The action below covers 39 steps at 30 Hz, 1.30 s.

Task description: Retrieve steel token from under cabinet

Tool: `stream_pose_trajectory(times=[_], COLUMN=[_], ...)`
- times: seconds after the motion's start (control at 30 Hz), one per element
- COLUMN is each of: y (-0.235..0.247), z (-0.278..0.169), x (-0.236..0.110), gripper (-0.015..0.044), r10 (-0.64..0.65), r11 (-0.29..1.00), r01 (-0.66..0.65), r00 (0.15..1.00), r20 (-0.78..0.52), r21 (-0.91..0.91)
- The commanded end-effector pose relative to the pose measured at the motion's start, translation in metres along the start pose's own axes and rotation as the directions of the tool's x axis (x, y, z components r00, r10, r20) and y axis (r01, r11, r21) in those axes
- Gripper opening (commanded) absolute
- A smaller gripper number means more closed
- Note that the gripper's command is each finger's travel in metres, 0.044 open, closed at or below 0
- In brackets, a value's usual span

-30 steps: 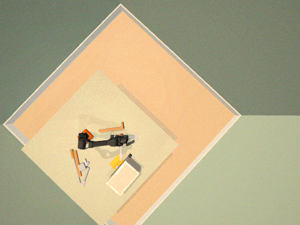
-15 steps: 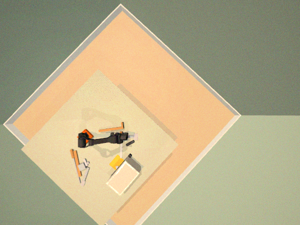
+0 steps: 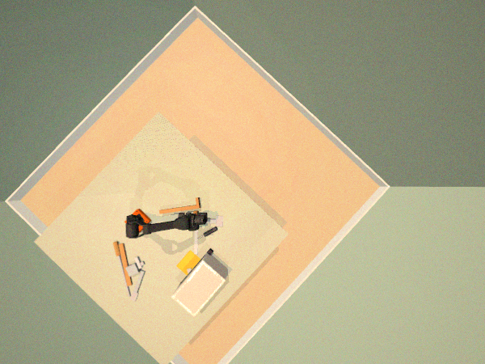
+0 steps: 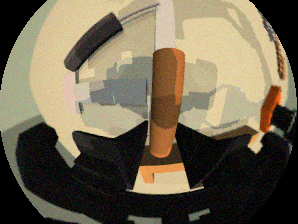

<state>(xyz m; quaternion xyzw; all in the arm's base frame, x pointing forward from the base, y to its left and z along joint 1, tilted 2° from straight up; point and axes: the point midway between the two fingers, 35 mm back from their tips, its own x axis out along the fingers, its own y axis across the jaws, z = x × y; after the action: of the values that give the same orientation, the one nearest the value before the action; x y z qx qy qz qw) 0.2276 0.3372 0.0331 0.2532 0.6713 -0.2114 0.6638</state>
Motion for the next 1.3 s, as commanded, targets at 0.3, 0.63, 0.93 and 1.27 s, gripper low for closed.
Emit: stream_pose_trajectory(times=[0.3,0.63,0.93,1.27], y=[0.0007,-0.0007,0.0014,0.0013], z=[-0.0010,0.0012,-0.0004,-0.0007], x=[0.0004,0.0043,0.0016,0.0015], gripper=[0.0270,0.0270,0.0138,0.0000], r10=[0.006,0.006,0.011,0.011], r11=[1.000,1.000,1.000,1.000], r01=[-0.006,-0.006,-0.011,-0.011], r00=[1.000,1.000,1.000,1.000], r20=[0.004,0.004,-0.001,-0.001], r21=[-0.002,0.000,-0.001,-0.001])
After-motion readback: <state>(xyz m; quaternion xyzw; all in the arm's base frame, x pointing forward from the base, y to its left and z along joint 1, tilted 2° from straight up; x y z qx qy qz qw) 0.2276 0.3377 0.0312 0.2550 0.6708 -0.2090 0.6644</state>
